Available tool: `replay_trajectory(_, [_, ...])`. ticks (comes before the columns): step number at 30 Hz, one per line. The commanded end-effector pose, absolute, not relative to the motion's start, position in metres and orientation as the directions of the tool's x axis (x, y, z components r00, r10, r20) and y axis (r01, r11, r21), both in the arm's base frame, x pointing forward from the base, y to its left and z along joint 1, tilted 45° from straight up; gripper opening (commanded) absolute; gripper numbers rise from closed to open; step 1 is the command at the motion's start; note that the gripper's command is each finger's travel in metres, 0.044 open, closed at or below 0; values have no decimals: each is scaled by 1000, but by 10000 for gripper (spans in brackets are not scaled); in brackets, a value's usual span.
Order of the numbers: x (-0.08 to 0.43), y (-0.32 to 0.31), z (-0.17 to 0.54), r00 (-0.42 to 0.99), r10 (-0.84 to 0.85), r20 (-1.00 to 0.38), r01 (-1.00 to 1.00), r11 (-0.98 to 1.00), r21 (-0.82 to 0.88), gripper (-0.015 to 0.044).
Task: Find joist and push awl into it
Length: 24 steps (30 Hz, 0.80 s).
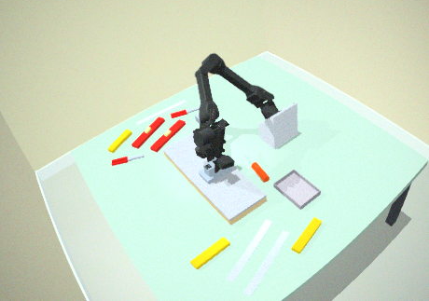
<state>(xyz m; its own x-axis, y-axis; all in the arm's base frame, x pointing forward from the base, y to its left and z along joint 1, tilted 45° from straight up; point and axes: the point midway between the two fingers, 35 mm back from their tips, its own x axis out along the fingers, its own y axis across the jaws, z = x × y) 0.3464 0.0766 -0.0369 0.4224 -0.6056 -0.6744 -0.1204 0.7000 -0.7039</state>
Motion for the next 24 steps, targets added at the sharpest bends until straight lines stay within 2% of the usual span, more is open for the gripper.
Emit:
replay_trajectory(1, [347,82,-42,422,-604,-676,-121,701,-703,0])
replay_trajectory(24, [342,105,-65,422,-603,-677,-121,702,-702,0])
